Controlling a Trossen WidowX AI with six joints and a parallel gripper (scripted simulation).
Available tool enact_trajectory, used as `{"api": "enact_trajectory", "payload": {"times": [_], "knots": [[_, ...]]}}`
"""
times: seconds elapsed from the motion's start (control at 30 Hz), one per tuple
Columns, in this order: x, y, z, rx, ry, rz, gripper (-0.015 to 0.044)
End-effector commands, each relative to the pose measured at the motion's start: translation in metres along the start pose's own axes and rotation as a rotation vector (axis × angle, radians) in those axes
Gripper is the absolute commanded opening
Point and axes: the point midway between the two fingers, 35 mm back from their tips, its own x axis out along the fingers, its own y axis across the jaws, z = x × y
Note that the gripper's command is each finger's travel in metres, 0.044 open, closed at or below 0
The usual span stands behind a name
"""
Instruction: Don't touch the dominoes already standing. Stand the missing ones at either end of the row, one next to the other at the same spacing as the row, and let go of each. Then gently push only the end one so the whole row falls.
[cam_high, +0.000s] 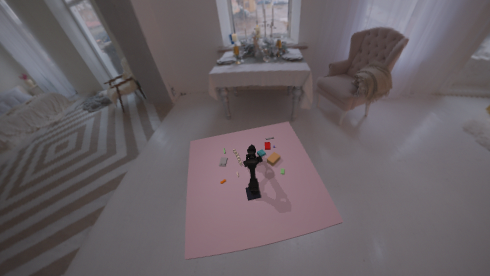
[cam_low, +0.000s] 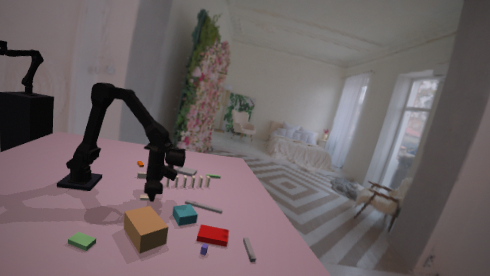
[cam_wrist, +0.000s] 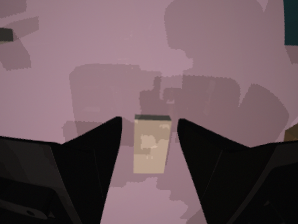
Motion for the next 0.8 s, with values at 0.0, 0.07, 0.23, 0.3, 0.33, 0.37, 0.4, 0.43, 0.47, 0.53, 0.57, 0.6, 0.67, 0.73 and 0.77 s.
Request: {"api": "enact_trajectory", "payload": {"times": [0.0, 0.07, 0.23, 0.3, 0.33, 0.37, 0.4, 0.43, 0.47, 0.53, 0.57, 0.6, 0.67, 0.73, 0.77], "knots": [[0.001, -0.001, 0.0, 0.0, 0.001, -0.005, 0.0107], [0.001, -0.001, 0.0, 0.0, 0.001, -0.005, 0.0107], [0.001, -0.001, 0.0, 0.0, 0.001, -0.005, 0.0107], [0.001, -0.001, 0.0, 0.0, 0.001, -0.005, 0.0107], [-0.001, -0.001, 0.0, 0.0, 0.001, -0.005, 0.0107], [-0.007, 0.0, 0.0, 0.0, 0.001, -0.005, 0.0107], [-0.016, 0.0, 0.0, 0.0, 0.001, -0.005, 0.0107], [-0.027, 0.001, 0.0, 0.0, 0.001, -0.005, 0.0107], [-0.038, 0.002, -0.001, 0.0, 0.001, -0.005, 0.0107], [-0.061, 0.004, -0.001, 0.0, 0.001, -0.005, 0.0107], [-0.072, 0.004, -0.002, 0.0, 0.001, -0.005, 0.0107], [-0.083, 0.005, -0.002, 0.0, 0.001, -0.005, 0.0107], [-0.106, 0.007, -0.002, 0.0, 0.001, -0.005, 0.0107], [-0.131, 0.008, -0.003, 0.0, 0.001, -0.005, 0.0107], [-0.143, 0.009, -0.003, 0.0, 0.001, -0.005, 0.0107]]}}
